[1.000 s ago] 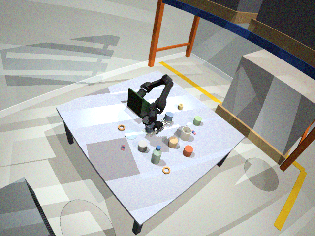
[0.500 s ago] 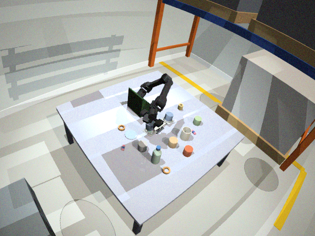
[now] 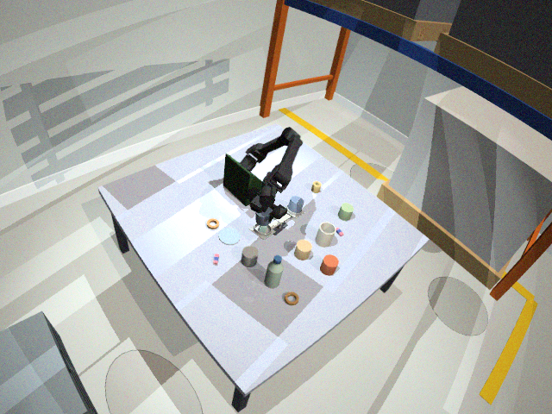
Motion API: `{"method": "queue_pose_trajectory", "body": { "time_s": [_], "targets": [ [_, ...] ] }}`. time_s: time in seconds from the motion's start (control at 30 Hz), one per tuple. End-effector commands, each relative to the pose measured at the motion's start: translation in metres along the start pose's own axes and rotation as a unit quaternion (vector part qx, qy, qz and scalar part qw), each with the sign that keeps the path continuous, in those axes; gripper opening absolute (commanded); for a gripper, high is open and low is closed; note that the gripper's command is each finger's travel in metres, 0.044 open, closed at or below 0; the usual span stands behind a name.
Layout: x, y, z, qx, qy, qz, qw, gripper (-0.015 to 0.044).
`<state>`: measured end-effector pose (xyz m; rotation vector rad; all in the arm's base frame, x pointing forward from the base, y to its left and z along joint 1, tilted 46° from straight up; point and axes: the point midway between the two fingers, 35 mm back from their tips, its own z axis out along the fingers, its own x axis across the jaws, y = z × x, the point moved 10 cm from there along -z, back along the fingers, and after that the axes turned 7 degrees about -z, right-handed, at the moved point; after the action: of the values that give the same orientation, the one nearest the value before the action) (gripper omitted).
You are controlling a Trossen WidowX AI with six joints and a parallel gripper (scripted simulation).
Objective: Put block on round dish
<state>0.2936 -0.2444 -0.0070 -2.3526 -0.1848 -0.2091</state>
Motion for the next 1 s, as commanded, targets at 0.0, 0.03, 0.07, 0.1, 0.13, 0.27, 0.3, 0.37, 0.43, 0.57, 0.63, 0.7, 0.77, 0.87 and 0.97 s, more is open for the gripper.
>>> {"method": "queue_pose_trajectory", "body": {
  "time_s": [0.0, 0.03, 0.07, 0.1, 0.13, 0.27, 0.3, 0.37, 0.43, 0.57, 0.63, 0.7, 0.77, 0.87, 0.97],
  "targets": [
    [-0.0002, -0.0011, -0.009, -0.003, 0.001, -0.003, 1.0, 0.0],
    [-0.0003, -0.0013, -0.0103, -0.003, 0.001, -0.003, 1.0, 0.0],
    [-0.0005, -0.0014, -0.0116, -0.003, 0.001, -0.003, 1.0, 0.0],
    [-0.0007, -0.0016, -0.0125, -0.003, 0.001, -0.003, 1.0, 0.0],
    [-0.0007, -0.0016, -0.0131, -0.003, 0.001, -0.003, 1.0, 0.0],
    [-0.0008, -0.0007, -0.0064, 0.0, 0.0, 0.0, 1.0, 0.0],
    [-0.0008, -0.0007, -0.0064, 0.0, 0.0, 0.0, 1.0, 0.0],
    [-0.0008, -0.0007, -0.0064, 0.0, 0.0, 0.0, 1.0, 0.0],
    [-0.0008, -0.0007, -0.0064, 0.0, 0.0, 0.0, 1.0, 0.0],
    [-0.0008, -0.0007, -0.0064, 0.0, 0.0, 0.0, 1.0, 0.0],
    [-0.0008, -0.0007, -0.0064, 0.0, 0.0, 0.0, 1.0, 0.0],
    [-0.0008, -0.0007, -0.0064, 0.0, 0.0, 0.0, 1.0, 0.0],
    [-0.0008, -0.0007, -0.0064, 0.0, 0.0, 0.0, 1.0, 0.0],
    [-0.0008, -0.0007, -0.0064, 0.0, 0.0, 0.0, 1.0, 0.0],
    [-0.0008, -0.0007, -0.0064, 0.0, 0.0, 0.0, 1.0, 0.0]
  ]
}}
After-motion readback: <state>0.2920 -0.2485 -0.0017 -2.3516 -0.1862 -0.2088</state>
